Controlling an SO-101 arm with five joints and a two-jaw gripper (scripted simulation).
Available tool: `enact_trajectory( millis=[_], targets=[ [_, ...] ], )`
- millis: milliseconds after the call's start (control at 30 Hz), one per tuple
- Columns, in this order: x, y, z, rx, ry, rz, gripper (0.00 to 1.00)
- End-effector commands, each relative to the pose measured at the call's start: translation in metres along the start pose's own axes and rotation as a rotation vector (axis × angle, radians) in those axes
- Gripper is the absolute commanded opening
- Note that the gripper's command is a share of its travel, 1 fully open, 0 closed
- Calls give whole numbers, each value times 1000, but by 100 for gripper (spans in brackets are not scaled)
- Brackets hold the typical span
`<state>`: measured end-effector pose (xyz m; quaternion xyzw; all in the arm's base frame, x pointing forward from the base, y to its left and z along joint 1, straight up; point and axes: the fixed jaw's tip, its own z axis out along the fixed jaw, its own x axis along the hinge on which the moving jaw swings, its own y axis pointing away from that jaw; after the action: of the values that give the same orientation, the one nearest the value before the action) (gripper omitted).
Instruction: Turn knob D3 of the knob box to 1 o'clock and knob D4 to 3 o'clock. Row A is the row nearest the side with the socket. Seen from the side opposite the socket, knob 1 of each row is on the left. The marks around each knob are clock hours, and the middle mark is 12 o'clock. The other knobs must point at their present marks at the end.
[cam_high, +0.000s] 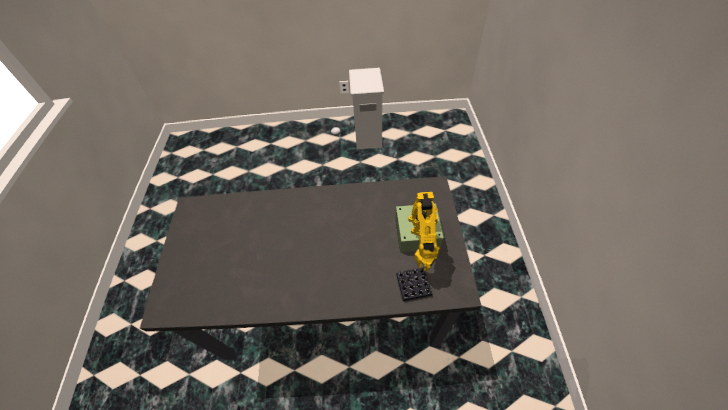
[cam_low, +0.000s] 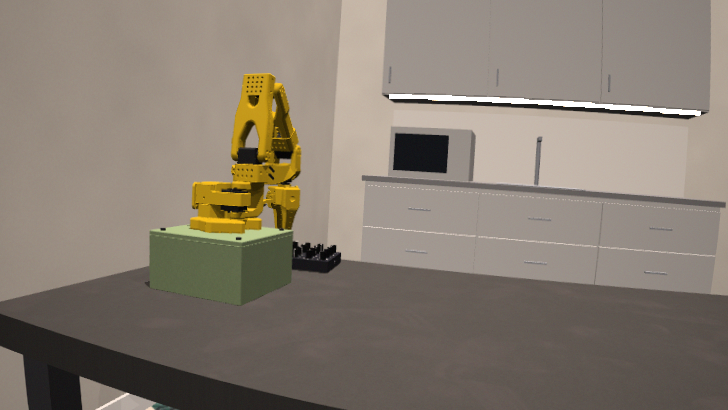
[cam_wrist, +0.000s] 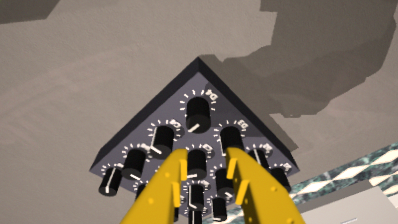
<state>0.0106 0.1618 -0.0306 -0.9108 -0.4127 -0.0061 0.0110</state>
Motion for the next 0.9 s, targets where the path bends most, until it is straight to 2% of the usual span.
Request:
enact_trajectory(
  millis=[0,867],
  targets=[
    [-3,4,3,-13,-17,16,10],
    [-6,7,6,-13,-17,16,10]
  ],
)
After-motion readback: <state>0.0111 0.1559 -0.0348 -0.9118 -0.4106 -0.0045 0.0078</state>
